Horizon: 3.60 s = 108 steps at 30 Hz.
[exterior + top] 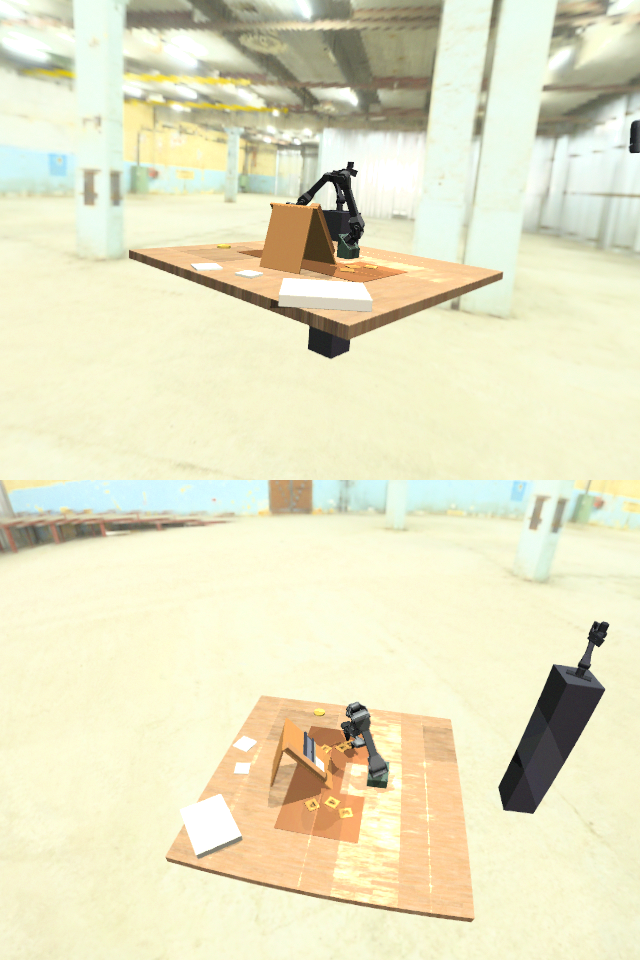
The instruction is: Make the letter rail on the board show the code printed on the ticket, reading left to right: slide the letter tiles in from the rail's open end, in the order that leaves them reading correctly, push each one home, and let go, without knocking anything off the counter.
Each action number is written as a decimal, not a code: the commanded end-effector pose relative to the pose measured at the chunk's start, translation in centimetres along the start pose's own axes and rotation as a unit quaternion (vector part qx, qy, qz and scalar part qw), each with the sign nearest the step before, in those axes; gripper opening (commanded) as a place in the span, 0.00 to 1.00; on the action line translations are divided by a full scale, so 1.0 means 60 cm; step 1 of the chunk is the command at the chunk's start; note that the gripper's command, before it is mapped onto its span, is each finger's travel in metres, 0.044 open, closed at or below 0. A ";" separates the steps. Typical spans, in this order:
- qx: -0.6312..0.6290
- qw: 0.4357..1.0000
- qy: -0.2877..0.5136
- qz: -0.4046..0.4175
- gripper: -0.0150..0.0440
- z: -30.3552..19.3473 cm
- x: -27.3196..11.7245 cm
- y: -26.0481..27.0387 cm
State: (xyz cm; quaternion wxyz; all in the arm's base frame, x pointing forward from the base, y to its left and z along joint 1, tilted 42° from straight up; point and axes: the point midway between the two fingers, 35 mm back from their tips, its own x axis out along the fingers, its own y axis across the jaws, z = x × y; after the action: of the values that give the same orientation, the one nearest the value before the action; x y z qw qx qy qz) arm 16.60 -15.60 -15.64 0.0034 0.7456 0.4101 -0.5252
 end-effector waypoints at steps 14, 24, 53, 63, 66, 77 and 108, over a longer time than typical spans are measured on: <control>-0.272 0.958 0.036 0.088 0.25 -0.057 -0.017 0.081; -0.419 0.896 0.045 0.138 0.25 -0.093 -0.030 0.118; -0.759 0.588 0.023 0.277 0.25 -0.205 -0.078 0.194; -0.837 0.445 0.000 0.318 0.25 -0.246 -0.098 0.210; -0.856 0.399 -0.008 0.330 0.25 -0.258 -0.104 0.213; -0.902 0.226 -0.042 0.366 0.25 -0.302 -0.126 0.222; -0.903 0.216 -0.044 0.368 0.25 -0.307 -0.126 0.210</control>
State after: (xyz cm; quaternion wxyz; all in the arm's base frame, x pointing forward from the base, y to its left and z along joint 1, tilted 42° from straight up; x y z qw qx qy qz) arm 38.01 -20.75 -7.01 0.8864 0.2835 0.2889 0.2246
